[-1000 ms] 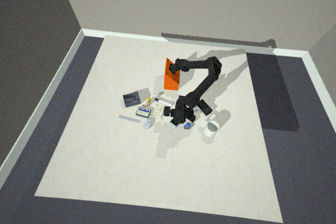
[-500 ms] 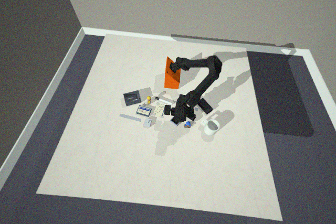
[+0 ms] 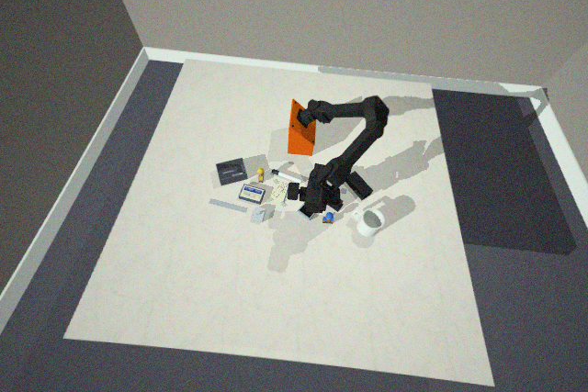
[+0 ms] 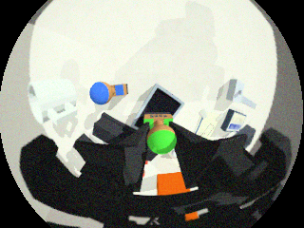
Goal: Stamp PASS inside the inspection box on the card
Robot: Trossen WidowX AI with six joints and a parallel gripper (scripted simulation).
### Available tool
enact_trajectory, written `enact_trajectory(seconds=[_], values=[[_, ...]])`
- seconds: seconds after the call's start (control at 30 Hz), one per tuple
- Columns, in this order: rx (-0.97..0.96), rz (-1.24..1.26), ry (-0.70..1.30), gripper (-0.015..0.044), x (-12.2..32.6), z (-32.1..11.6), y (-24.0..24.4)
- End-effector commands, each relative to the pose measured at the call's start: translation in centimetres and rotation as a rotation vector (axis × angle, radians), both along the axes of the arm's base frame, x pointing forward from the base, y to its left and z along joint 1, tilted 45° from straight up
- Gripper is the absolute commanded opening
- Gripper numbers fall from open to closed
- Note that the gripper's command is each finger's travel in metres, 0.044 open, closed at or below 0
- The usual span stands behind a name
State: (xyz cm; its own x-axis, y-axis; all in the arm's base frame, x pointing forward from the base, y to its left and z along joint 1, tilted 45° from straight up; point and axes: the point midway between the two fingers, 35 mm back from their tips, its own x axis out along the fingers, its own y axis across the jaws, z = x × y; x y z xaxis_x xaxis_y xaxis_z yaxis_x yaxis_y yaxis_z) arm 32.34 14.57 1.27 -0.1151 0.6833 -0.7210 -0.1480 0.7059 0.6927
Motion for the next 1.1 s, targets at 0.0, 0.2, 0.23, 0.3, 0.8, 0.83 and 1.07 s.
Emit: enact_trajectory(seconds=[0.0, 0.2, 0.23, 0.3, 0.8, 0.83, 1.07], values=[[0.001, 0.002, -0.003, 0.0, 0.1, 0.4, -0.3], [0.0, 0.002, -0.003, 0.0, 0.3, 1.0, -1.0], [0.0, 0.002, -0.003, 0.0, 0.3, 1.1, -1.1], [-0.001, 0.002, -0.003, 0.0, 0.3, 1.4, -1.4], [-0.001, 0.002, -0.003, 0.0, 0.6, 3.1, -3.1], [-0.001, 0.002, -0.003, 0.0, 0.6, 3.2, -3.2], [0.008, 0.081, -0.081, 0.0, 0.5, 2.2, -4.6]])
